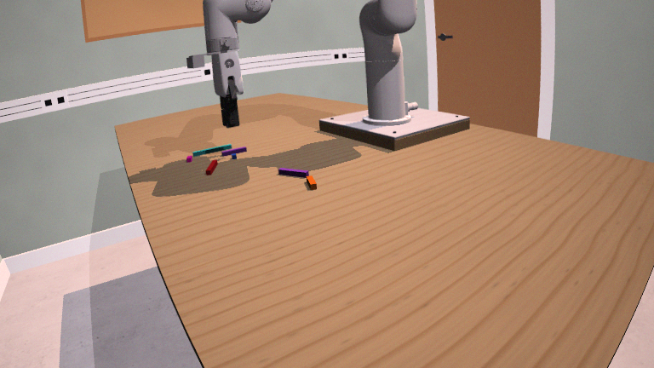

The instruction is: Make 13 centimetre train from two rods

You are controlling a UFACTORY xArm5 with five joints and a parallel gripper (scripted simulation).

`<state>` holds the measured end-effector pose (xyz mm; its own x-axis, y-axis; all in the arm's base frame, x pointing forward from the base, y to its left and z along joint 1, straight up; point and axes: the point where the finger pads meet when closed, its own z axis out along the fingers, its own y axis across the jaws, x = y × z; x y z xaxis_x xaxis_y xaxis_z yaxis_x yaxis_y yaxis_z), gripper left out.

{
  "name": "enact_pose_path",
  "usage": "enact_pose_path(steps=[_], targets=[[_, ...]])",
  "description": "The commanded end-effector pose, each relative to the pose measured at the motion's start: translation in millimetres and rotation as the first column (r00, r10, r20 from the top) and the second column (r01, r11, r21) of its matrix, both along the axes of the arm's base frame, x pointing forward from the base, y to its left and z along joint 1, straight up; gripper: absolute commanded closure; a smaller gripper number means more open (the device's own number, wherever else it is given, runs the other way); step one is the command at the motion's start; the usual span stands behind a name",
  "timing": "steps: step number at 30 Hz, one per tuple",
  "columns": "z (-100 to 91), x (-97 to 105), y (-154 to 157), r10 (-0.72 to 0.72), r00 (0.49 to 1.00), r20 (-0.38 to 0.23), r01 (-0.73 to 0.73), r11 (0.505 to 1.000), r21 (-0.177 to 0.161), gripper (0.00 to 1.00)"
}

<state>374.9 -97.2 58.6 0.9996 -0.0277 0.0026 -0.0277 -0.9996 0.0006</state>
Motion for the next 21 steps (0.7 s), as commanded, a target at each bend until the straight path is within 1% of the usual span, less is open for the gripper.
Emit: enact_pose_path(steps=[1, 13, 21], targets=[[1.1, 1.2, -0.3, 0.0, 1.0, 0.003, 0.0, 1.0, -0.001, 0.76], [0.7, 1.2, -0.3, 0.0, 1.0, 0.003, 0.0, 1.0, -0.001, 0.76], [-3.3, 1.2, -0.4, 0.0, 1.0, 0.004, 0.0, 1.0, -0.001, 0.76]])
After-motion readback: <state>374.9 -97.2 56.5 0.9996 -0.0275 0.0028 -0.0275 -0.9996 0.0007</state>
